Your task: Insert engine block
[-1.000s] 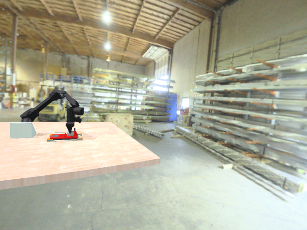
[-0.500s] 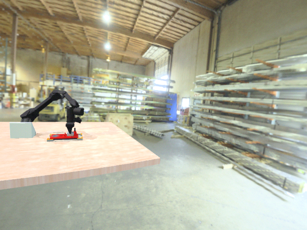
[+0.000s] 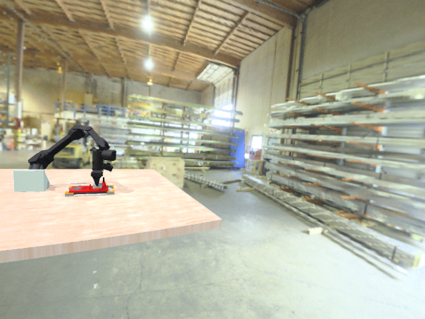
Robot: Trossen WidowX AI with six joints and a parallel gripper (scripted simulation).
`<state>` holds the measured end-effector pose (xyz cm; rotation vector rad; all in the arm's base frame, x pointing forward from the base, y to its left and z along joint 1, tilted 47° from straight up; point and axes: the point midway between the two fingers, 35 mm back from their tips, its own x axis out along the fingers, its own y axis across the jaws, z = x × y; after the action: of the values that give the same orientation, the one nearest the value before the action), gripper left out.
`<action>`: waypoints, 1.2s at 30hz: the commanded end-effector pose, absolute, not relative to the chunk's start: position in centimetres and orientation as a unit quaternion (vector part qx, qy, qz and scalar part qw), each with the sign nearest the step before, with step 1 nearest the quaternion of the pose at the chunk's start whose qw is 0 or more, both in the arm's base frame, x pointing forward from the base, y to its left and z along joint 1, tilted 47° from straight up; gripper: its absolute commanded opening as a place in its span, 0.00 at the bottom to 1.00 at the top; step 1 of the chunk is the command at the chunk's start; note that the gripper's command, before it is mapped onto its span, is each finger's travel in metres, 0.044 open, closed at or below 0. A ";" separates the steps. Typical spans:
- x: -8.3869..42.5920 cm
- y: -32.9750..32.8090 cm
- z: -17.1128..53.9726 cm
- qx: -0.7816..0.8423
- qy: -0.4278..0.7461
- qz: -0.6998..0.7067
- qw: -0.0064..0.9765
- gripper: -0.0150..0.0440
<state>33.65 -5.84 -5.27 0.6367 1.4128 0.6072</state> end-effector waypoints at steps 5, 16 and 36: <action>33.7 -5.8 -5.3 0.283 0.628 0.270 0.673 0.75; 33.7 -5.8 -5.3 0.283 0.628 0.270 0.673 1.00; 33.5 -6.8 -4.3 0.286 0.628 0.269 0.672 0.73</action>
<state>33.38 -6.67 -4.40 0.6542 1.4158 0.6059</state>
